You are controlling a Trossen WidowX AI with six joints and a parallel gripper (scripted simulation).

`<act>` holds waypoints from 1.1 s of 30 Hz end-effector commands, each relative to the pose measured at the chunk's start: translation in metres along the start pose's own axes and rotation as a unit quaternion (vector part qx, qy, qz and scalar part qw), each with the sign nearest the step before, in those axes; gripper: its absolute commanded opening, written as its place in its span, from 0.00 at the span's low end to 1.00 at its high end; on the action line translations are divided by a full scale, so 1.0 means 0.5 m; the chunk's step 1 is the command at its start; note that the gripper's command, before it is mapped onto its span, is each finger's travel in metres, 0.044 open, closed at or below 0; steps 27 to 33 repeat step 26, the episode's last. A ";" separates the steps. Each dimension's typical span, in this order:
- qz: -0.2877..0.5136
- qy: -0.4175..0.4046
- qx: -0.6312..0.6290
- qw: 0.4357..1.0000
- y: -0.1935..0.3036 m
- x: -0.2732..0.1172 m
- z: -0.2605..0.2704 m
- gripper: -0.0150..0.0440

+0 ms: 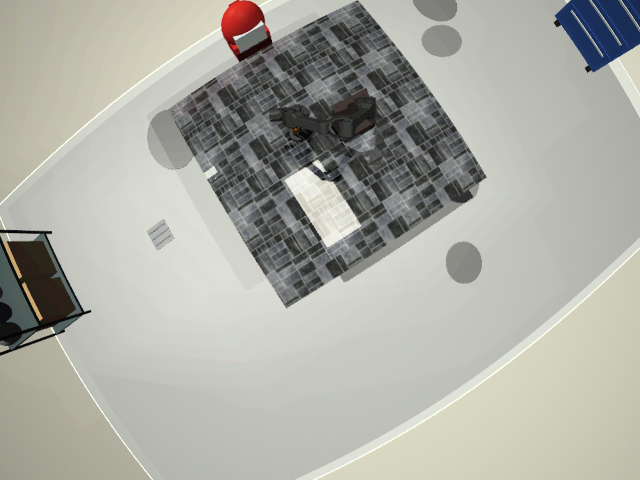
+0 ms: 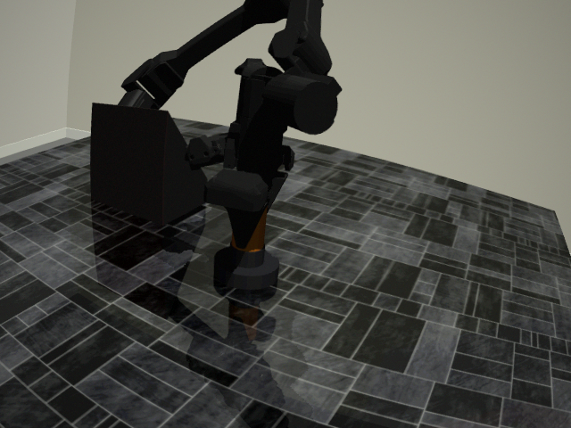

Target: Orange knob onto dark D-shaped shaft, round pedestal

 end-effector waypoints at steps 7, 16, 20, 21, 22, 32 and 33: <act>0.001 0.000 -0.001 1.000 0.000 -0.001 0.000 1.00; 0.000 -0.002 0.000 1.000 -0.001 -0.195 0.002 1.00; 0.000 -0.002 0.000 1.000 0.003 -0.195 0.004 1.00; 0.000 -0.002 0.000 1.000 0.003 -0.195 0.004 1.00; 0.000 -0.002 0.000 1.000 0.003 -0.195 0.004 1.00; 0.000 -0.002 0.000 1.000 0.003 -0.195 0.004 1.00; 0.000 -0.002 0.000 1.000 0.003 -0.195 0.004 1.00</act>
Point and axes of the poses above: the point midway between the two fingers, 35 mm back from their tips, its own x axis out along the fingers, its own z axis across the jaws, y = z × x, the point moved 7 cm from there along -x, back along the fingers, and after that the axes turned 13 degrees about x, right-handed, at the moved point
